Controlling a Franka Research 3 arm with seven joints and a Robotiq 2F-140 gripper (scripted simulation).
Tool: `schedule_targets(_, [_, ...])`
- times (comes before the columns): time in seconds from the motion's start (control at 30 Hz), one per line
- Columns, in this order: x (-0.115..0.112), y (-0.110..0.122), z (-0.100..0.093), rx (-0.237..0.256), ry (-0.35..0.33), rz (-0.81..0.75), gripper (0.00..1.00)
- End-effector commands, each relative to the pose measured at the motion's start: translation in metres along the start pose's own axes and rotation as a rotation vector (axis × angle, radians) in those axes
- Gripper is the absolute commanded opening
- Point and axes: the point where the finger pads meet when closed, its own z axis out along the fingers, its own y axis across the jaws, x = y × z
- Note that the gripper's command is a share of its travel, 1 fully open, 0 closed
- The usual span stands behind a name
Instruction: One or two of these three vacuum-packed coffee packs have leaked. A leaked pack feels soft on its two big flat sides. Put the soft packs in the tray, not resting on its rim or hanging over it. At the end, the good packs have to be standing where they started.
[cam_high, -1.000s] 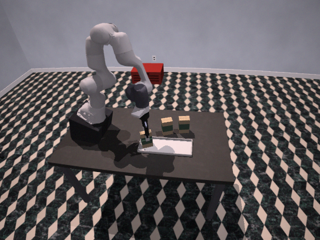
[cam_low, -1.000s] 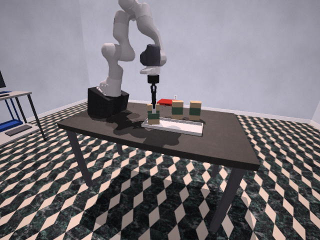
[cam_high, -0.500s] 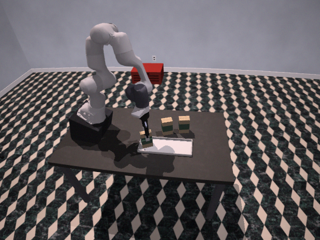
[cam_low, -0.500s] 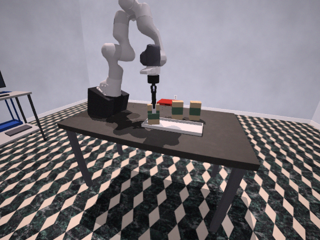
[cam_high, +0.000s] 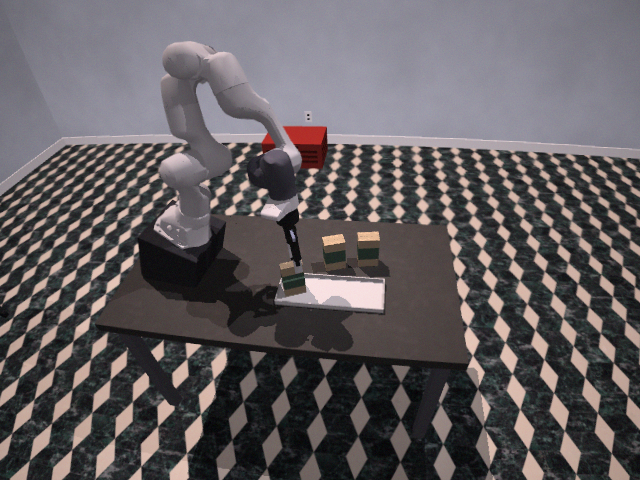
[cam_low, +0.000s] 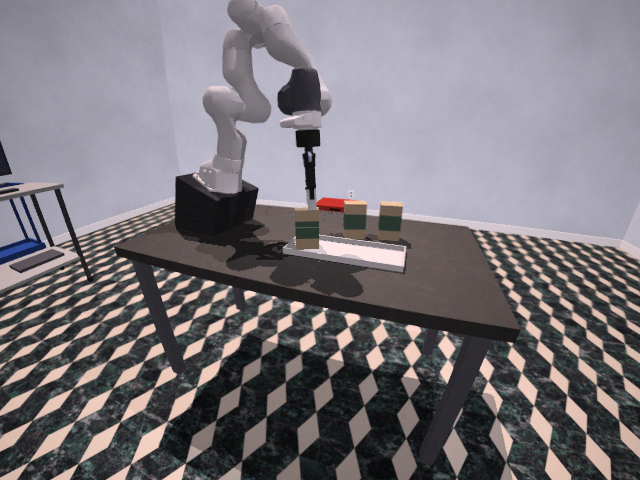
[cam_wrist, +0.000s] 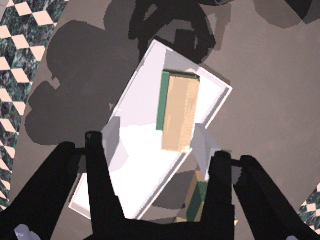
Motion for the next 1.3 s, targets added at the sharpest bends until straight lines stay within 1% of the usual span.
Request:
schedule_targets(0.0, [0.010, 0.017, -0.012, -0.056, 0.037, 0.022, 0.55])
schedule_targets(0.07, [0.010, 0.017, -0.019, -0.056, 0.037, 0.022, 0.55])
schedule_targets(0.13, [0.010, 0.017, -0.021, -0.056, 0.037, 0.022, 0.55])
schedule_targets(0.53, [0.010, 0.017, -0.021, -0.056, 0.037, 0.022, 0.55])
schedule_targets(0.6, [0.004, 0.016, -0.021, -0.052, 0.040, 0.026, 0.55])
schedule_targets(0.63, [-0.007, 0.017, -0.022, -0.046, 0.045, 0.031, 0.55])
schedule_targets(0.67, [-0.025, 0.019, -0.022, -0.038, 0.052, 0.040, 0.55])
schedule_targets(0.7, [-0.049, 0.024, -0.022, -0.030, 0.057, 0.050, 0.55])
schedule_targets(0.73, [-0.078, 0.034, -0.021, -0.027, 0.058, 0.062, 0.55])
schedule_targets(0.77, [-0.078, 0.034, -0.021, -0.027, 0.058, 0.062, 0.55])
schedule_targets(0.8, [-0.107, 0.049, -0.019, -0.029, 0.056, 0.073, 0.55])
schedule_targets(0.83, [-0.107, 0.049, -0.019, -0.029, 0.056, 0.073, 0.55])
schedule_targets(0.87, [-0.133, 0.066, -0.018, -0.035, 0.051, 0.084, 0.55])
schedule_targets(0.9, [-0.133, 0.066, -0.018, -0.035, 0.051, 0.084, 0.55])
schedule_targets(0.93, [-0.138, 0.069, -0.017, -0.037, 0.050, 0.086, 0.55])
schedule_targets(1.0, [-0.138, 0.070, -0.017, -0.037, 0.049, 0.086, 0.55])
schedule_targets(1.03, [-0.153, 0.081, -0.017, -0.044, 0.045, 0.093, 0.55])
schedule_targets(1.1, [-0.153, 0.081, -0.017, -0.044, 0.045, 0.093, 0.55])
schedule_targets(1.13, [-0.166, 0.092, -0.016, -0.051, 0.041, 0.099, 0.55])
schedule_targets(1.17, [-0.172, 0.097, -0.016, -0.054, 0.039, 0.102, 0.55])
schedule_targets(1.27, [-0.173, 0.098, -0.016, -0.055, 0.039, 0.102, 0.55])
